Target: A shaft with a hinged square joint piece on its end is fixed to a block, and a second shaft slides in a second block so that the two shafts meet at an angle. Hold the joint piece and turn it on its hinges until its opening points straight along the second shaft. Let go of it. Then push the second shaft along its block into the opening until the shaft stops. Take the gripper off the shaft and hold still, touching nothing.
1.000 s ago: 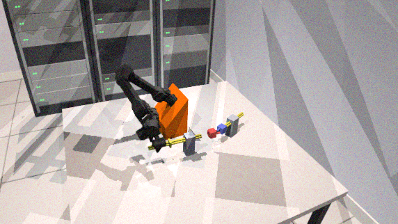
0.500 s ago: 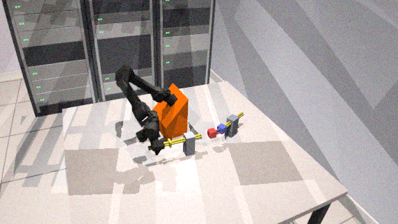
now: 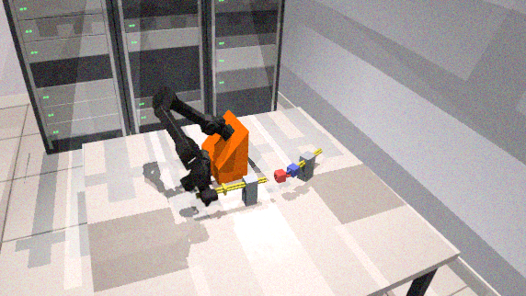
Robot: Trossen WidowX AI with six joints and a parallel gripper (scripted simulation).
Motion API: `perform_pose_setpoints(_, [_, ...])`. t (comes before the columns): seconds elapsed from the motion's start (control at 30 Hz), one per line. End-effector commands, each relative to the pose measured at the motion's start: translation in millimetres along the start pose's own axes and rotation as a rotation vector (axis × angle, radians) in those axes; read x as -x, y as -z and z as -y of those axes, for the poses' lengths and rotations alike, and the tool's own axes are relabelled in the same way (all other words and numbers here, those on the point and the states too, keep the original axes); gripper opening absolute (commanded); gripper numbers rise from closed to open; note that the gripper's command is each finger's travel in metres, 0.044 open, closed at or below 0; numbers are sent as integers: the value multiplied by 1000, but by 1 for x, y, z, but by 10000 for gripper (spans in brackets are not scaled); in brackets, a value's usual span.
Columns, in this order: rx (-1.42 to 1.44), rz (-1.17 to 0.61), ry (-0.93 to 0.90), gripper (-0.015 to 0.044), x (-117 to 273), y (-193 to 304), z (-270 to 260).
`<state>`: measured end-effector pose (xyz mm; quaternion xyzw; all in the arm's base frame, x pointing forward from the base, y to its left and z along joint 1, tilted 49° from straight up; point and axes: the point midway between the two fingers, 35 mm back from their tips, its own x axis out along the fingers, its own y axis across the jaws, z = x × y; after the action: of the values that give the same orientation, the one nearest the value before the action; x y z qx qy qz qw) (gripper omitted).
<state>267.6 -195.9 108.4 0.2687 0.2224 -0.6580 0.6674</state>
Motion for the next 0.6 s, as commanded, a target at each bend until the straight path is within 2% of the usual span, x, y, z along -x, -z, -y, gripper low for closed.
perform_pose_setpoints(0.0, [7,-5,1,256,-1,2,1])
perform_pose_setpoints(0.2, [7,-5,1,102,-1,2,1])
perform_pose_setpoints(0.57, [7,-5,1,95,-1,2,1])
